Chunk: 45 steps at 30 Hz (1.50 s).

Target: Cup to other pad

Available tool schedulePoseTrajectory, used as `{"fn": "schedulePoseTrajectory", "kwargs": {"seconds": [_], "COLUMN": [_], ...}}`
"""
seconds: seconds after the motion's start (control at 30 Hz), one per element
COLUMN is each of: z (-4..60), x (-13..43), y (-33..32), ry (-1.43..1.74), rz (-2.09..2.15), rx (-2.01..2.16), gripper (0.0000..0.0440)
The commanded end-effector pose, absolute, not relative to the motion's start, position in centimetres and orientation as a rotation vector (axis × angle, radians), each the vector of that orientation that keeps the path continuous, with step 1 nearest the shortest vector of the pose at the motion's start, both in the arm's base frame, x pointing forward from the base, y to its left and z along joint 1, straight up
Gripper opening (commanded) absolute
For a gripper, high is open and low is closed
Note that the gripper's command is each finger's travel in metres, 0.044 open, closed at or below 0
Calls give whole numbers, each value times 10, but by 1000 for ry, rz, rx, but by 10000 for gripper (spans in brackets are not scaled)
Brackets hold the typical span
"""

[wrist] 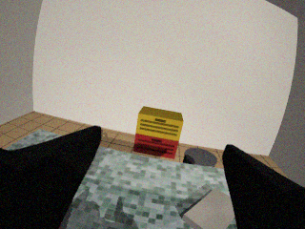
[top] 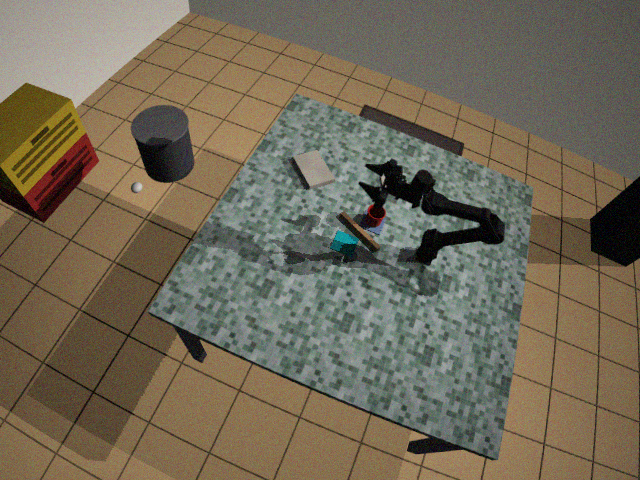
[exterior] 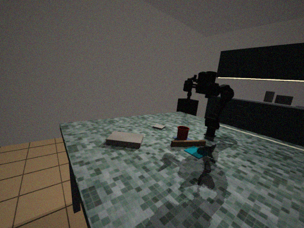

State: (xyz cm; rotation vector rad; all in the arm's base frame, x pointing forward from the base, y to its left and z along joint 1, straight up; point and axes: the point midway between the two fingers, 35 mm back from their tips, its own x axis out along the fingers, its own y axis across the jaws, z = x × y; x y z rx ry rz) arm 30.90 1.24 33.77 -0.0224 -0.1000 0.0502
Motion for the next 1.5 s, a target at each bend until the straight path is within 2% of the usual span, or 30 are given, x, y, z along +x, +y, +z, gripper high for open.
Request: {"fn": "schedulePoseTrajectory", "kwargs": {"seconds": [0.0, 0.37, 0.47, 0.63, 0.9, 1.47], "z": [337, 317, 311, 304, 295, 273], "x": [309, 306, 306, 305, 302, 292], "y": [12, 18, 22, 30, 43, 62], "ry": [-94, 20, 63, 137, 259, 543], "rz": [49, 50, 56, 79, 108, 114], "rx": [-18, 41, 58, 91, 147, 219], "gripper": [374, 85, 36, 40, 89, 81]}}
